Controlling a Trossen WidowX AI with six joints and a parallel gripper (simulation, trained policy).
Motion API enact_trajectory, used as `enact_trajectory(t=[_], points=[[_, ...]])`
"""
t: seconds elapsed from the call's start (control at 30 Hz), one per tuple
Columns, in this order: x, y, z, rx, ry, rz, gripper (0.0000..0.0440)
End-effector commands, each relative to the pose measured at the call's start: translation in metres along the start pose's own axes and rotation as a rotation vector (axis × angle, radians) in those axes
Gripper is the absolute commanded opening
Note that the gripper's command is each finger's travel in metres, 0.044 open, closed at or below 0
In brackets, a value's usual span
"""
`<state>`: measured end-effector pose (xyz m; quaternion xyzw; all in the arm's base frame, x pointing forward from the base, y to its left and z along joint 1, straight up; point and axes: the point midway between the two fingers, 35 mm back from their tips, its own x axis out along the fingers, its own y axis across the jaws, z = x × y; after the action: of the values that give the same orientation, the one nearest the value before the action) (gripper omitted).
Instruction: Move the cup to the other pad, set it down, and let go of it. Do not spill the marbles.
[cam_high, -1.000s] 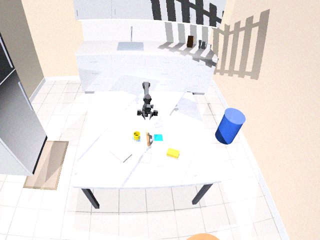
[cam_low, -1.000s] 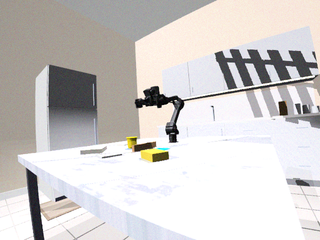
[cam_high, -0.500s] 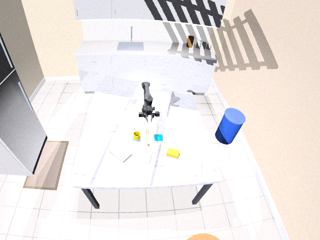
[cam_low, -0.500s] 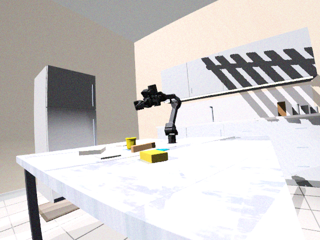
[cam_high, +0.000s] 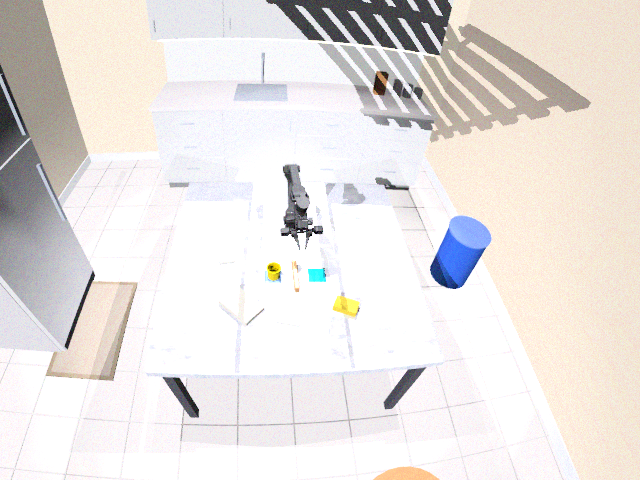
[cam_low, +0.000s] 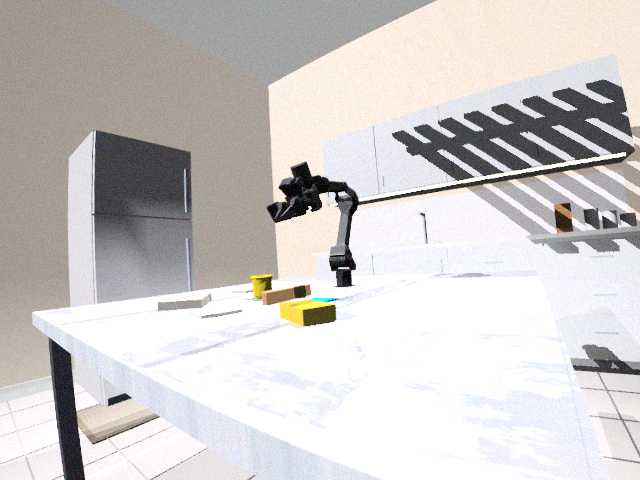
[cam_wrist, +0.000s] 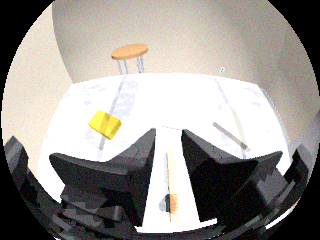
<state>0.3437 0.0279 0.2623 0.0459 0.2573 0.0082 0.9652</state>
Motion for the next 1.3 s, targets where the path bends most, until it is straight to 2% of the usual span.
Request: enact_trajectory(t=[0.0,0.9,1.27], points=[[0.002,0.003,0.0,0.019,0.057,-0.006,0.0105],[0.019,0.004,-0.029,0.029,0.477,-0.079,0.0144],[0.022,-0.006,-0.042,-0.006,0.642,-0.116,0.0144]])
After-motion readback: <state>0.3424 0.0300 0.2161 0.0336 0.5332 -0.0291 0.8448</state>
